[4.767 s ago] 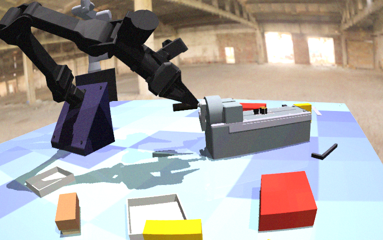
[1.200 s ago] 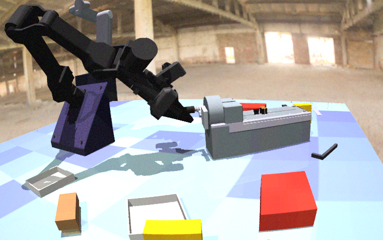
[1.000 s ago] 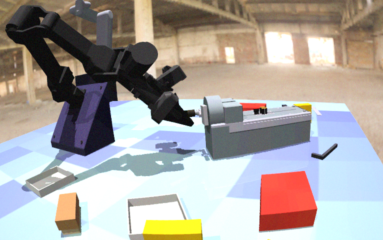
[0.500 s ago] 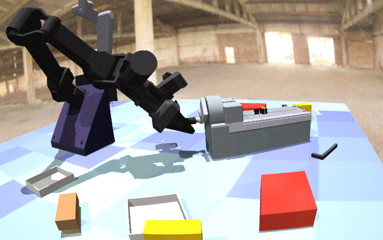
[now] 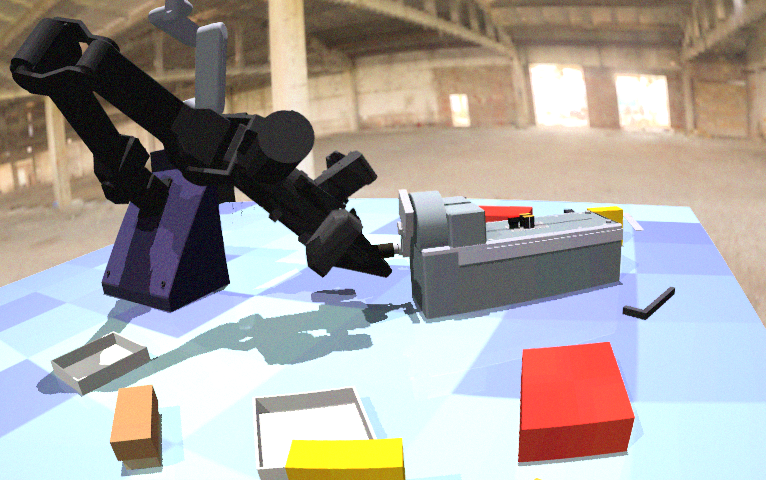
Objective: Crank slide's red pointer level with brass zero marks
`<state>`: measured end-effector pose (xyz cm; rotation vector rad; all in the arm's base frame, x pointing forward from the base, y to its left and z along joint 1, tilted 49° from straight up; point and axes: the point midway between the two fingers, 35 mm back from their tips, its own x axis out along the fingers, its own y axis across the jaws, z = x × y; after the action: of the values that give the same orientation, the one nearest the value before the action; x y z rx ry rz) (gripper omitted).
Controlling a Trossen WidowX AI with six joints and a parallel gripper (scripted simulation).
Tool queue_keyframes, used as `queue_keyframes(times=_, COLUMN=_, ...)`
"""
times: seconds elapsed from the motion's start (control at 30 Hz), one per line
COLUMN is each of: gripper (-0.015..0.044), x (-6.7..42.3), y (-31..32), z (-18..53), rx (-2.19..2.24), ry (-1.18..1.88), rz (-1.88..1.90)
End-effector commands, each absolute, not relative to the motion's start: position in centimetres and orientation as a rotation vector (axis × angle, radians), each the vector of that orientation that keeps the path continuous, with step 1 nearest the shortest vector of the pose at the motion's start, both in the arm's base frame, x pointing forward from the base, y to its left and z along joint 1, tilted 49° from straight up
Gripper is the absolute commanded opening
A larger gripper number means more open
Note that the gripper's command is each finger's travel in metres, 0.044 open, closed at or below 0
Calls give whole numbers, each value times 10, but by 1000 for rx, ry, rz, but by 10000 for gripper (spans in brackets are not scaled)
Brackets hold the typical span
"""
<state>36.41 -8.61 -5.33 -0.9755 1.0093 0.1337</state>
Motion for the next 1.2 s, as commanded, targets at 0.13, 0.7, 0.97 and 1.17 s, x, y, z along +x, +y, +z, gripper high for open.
queue_keyframes(times=0.13, gripper=0, x=369, y=-96, z=-50, rx=-974, ry=1011, rz=117)
queue_keyframes(times=0.7, gripper=0, x=372, y=-99, z=-46, rx=-974, ry=1011, rz=116)
queue_keyframes(times=0.97, gripper=0, x=373, y=-100, z=-45, rx=-974, ry=1011, rz=116)
queue_keyframes(times=1.17, gripper=0, x=374, y=-101, z=-44, rx=-974, ry=1011, rz=116)
